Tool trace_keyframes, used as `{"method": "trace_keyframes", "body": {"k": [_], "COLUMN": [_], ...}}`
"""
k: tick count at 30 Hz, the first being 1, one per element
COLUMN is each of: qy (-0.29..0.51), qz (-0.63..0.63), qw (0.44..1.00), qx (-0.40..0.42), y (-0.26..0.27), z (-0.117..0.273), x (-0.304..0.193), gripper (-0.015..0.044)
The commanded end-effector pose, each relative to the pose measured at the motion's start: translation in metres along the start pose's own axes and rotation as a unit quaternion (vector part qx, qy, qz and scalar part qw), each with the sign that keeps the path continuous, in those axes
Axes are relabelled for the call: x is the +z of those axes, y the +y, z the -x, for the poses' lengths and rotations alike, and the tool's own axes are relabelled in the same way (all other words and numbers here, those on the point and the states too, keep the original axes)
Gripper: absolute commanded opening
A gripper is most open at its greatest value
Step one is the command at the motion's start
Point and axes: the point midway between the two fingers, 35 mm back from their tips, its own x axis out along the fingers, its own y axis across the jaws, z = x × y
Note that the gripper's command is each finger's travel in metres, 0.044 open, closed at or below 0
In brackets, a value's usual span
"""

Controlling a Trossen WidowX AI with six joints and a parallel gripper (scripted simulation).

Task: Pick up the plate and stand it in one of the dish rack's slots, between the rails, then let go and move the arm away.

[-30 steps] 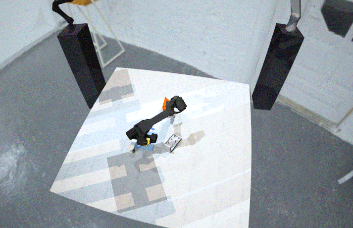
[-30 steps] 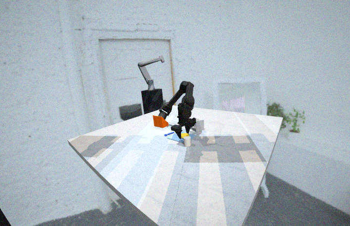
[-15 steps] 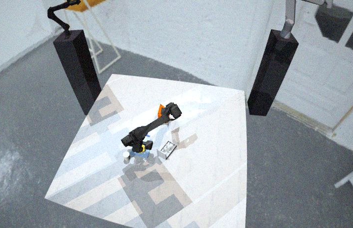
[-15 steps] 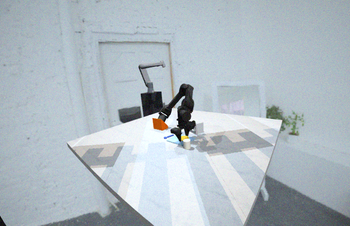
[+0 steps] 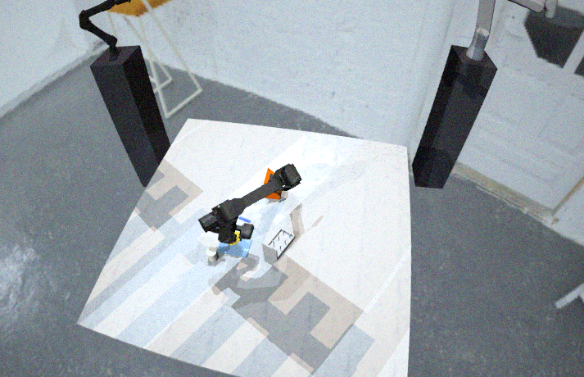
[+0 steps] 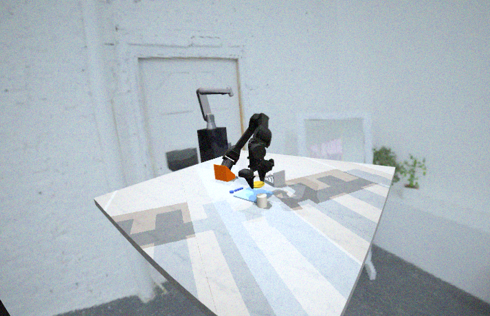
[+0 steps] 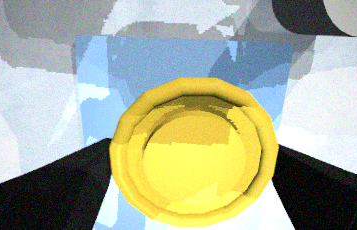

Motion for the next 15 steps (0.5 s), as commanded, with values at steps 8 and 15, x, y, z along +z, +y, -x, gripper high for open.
{"method": "trace_keyframes", "body": {"k": [8, 15], "qy": [0.002, 0.003], "qz": [0.003, 0.003], "qw": [1.0, 1.0], "qx": [-0.003, -0.002], "y": [0.0, 0.0], "z": [0.047, 0.068], "x": [0.001, 0.001], "gripper": [0.0, 0.0]}}
